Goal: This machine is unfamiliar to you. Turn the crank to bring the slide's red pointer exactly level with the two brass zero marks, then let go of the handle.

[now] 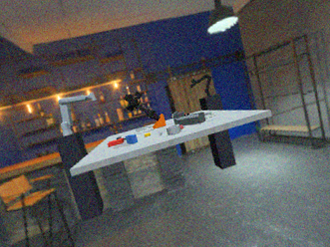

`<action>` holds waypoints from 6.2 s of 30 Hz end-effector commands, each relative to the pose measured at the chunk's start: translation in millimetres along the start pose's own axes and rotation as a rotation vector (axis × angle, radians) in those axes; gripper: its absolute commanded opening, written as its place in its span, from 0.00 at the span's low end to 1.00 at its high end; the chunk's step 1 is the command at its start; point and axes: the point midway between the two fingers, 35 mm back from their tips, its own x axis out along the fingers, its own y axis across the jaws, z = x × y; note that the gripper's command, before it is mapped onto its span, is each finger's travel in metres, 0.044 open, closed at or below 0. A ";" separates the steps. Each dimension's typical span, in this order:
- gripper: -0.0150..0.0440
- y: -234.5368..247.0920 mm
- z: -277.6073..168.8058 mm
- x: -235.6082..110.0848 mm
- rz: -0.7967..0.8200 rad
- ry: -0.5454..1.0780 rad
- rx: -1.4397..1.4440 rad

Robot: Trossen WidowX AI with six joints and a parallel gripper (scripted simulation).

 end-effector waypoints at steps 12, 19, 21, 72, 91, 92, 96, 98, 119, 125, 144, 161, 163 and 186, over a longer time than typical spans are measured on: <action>1.00 29.2 -43.8 41.8 0.008 0.233 0.013; 1.00 53.7 -77.8 63.0 0.009 0.384 -0.010; 1.00 61.0 -87.7 68.0 0.008 0.425 -0.022; 1.00 199.5 -346.2 64.5 -0.051 1.036 -0.718; 1.00 183.2 -362.7 63.2 -0.051 1.035 -0.719; 1.00 183.2 -362.7 63.2 -0.051 1.035 -0.719; 1.00 183.2 -362.7 63.2 -0.051 1.035 -0.719; 1.00 186.3 -359.7 63.6 -0.052 1.035 -0.718; 1.00 201.2 -299.2 28.5 0.098 1.033 -0.798; 1.00 189.5 -289.3 5.9 0.186 1.025 -0.848; 1.00 156.4 -293.6 -34.0 0.342 0.995 -0.938; 1.00 112.5 -338.4 -37.1 0.339 0.993 -0.941; 1.00 112.3 -338.6 -37.1 0.339 0.993 -0.941; 1.00 88.3 -366.2 -35.9 0.339 0.994 -0.942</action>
